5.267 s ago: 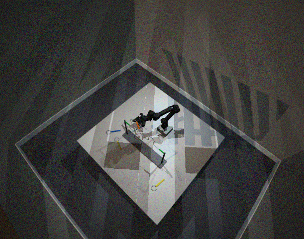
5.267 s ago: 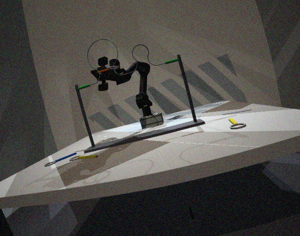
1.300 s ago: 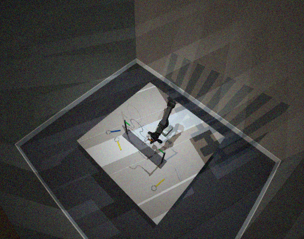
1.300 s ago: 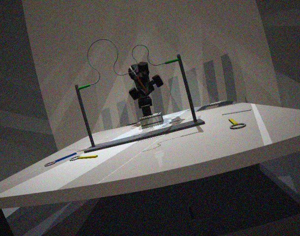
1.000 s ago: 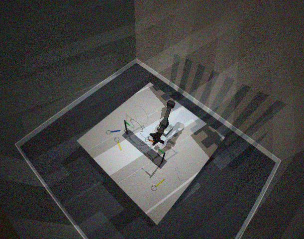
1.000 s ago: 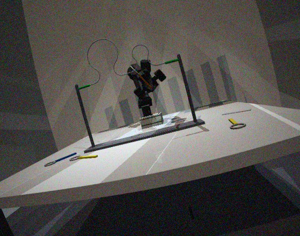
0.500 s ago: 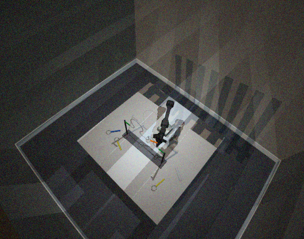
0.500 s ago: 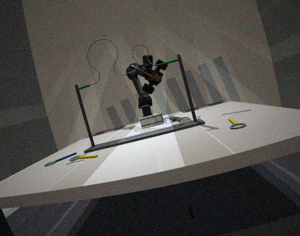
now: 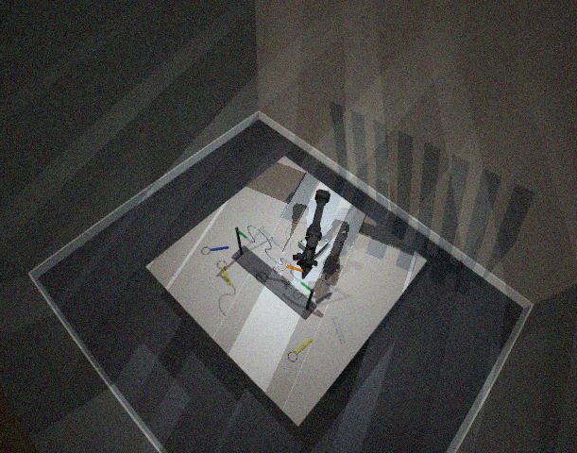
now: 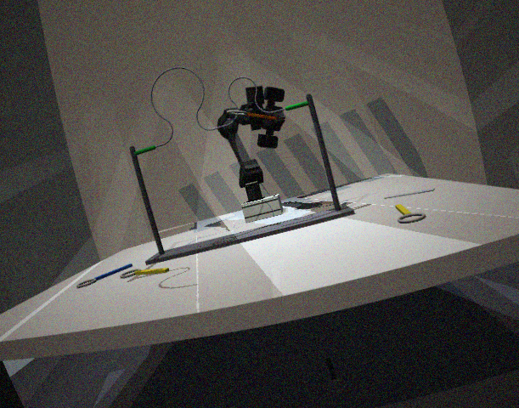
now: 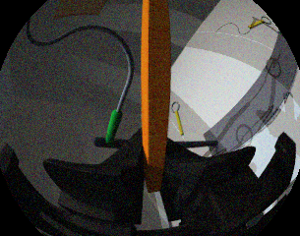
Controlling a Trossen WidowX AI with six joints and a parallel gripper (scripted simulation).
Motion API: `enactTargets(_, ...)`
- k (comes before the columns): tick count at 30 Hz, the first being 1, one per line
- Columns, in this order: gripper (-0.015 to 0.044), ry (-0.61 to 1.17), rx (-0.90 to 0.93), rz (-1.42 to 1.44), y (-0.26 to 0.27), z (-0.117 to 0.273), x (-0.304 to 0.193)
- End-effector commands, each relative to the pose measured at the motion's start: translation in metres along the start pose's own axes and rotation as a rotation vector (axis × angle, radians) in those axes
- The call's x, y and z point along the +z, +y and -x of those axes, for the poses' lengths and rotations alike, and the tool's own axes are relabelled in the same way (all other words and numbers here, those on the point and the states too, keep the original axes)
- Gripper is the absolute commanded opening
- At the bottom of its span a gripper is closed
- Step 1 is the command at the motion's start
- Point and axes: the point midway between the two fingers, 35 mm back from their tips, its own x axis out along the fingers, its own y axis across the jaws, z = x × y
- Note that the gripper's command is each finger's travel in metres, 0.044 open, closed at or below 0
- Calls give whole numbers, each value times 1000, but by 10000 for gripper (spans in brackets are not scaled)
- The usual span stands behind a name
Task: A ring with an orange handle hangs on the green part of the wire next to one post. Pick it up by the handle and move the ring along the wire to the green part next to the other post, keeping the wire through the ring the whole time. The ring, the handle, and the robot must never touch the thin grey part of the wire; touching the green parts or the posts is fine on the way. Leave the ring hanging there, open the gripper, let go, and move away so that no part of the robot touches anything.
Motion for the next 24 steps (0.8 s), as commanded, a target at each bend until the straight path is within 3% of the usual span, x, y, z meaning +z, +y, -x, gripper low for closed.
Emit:
enactTargets(1, -150, 13, 50, -80, 16, 3, 0)
enactTargets(24, -150, 66, 292, -504, 87, 26, 24)
